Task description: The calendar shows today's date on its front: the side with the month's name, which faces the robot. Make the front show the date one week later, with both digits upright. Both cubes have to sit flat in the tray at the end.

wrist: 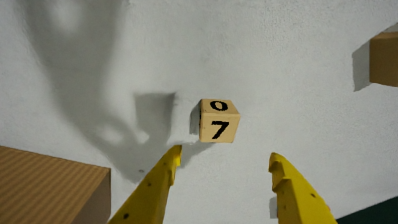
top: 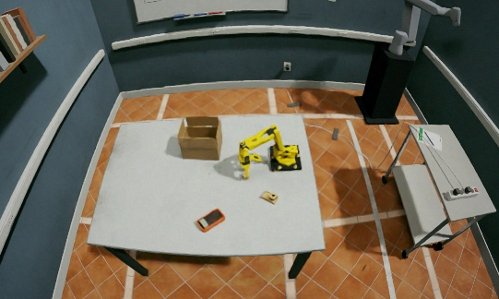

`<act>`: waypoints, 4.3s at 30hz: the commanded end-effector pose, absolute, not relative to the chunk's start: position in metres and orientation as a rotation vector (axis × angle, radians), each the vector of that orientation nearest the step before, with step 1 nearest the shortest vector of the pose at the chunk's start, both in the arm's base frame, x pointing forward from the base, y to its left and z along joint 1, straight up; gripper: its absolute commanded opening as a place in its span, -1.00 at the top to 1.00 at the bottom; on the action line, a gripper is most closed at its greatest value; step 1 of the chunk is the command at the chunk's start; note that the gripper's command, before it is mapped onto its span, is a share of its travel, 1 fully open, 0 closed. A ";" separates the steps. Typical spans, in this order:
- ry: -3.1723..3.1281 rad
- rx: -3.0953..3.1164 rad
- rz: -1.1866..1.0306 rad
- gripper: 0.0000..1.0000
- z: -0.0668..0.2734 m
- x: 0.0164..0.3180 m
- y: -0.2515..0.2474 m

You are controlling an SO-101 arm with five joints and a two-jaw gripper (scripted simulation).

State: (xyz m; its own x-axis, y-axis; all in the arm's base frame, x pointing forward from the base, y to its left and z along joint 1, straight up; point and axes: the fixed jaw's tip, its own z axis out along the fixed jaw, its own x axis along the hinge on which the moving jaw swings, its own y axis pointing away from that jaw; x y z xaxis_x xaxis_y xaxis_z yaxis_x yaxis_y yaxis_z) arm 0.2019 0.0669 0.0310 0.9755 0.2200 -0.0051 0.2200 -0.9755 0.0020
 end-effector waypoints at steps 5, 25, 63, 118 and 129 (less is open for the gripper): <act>0.346 3.119 -0.021 0.30 0.022 0.203 0.065; 0.344 3.119 -0.024 0.30 -0.004 0.202 0.065; 0.344 3.119 -0.024 0.43 -0.010 0.200 0.069; 0.344 3.118 -0.023 0.99 -0.010 0.199 0.075; 0.344 3.118 -0.023 1.00 -0.009 0.199 0.075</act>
State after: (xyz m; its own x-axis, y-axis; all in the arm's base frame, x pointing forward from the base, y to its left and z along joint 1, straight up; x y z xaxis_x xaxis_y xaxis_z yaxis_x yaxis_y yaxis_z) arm 0.2008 0.0733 -0.0071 0.9759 0.2180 -0.0049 0.2180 -0.9760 0.0018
